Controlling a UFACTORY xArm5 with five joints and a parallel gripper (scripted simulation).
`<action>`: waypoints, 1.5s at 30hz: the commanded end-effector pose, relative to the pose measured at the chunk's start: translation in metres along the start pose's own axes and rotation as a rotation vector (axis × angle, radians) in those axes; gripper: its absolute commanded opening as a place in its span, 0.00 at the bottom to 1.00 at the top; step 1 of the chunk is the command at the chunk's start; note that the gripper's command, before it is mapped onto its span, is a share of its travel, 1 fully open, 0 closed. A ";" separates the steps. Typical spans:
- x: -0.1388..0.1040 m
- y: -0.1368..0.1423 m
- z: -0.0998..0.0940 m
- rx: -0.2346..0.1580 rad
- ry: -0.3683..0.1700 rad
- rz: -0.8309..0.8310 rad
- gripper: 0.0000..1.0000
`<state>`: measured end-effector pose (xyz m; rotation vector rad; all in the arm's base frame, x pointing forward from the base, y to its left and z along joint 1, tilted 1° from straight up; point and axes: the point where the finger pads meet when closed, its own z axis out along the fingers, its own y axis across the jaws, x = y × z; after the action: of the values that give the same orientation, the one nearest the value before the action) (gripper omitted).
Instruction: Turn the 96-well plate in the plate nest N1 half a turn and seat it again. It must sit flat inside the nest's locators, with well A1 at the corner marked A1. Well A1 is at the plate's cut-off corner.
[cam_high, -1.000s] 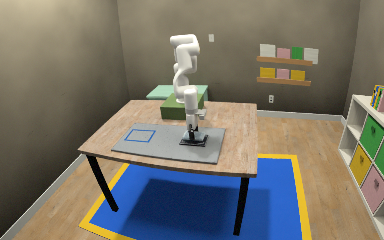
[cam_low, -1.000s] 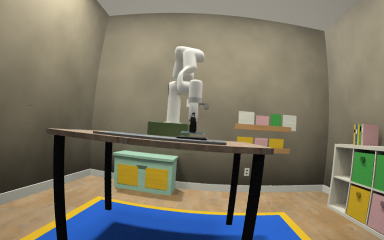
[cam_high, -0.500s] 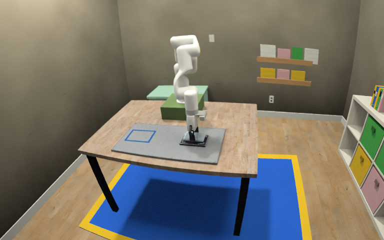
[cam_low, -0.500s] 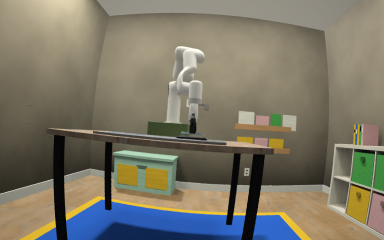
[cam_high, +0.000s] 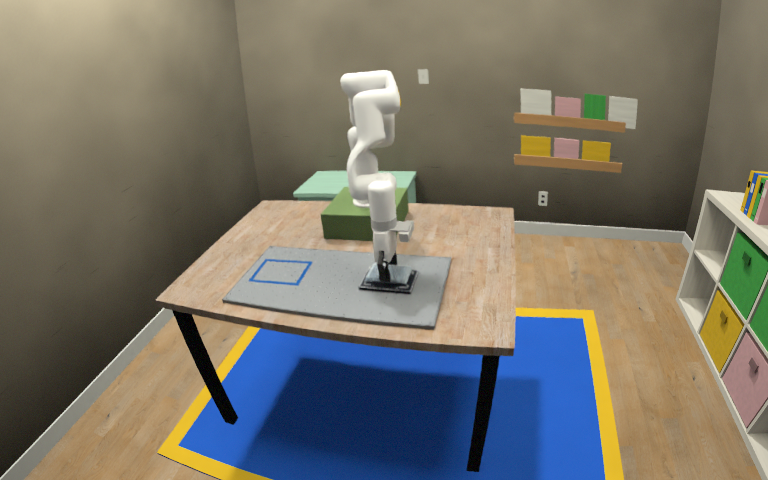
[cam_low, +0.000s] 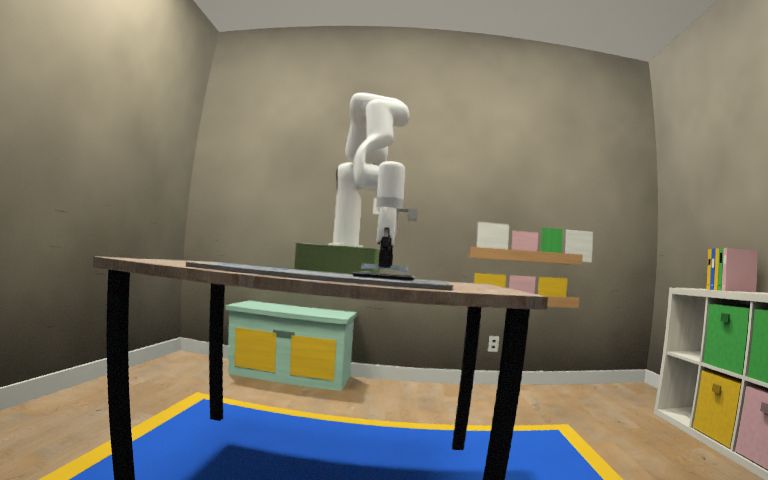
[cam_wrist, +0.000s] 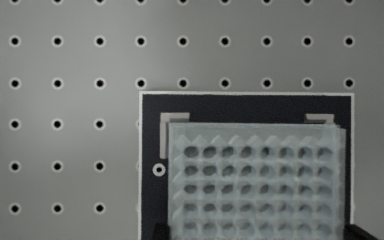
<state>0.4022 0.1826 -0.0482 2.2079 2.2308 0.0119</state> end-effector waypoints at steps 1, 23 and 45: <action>0.001 0.001 0.000 -0.006 -0.005 0.000 0.00; 0.001 0.001 0.003 -0.006 -0.005 0.000 0.00; 0.001 0.001 0.006 -0.006 -0.005 0.000 0.00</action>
<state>0.4022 0.1825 -0.0550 2.2079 2.2308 0.0118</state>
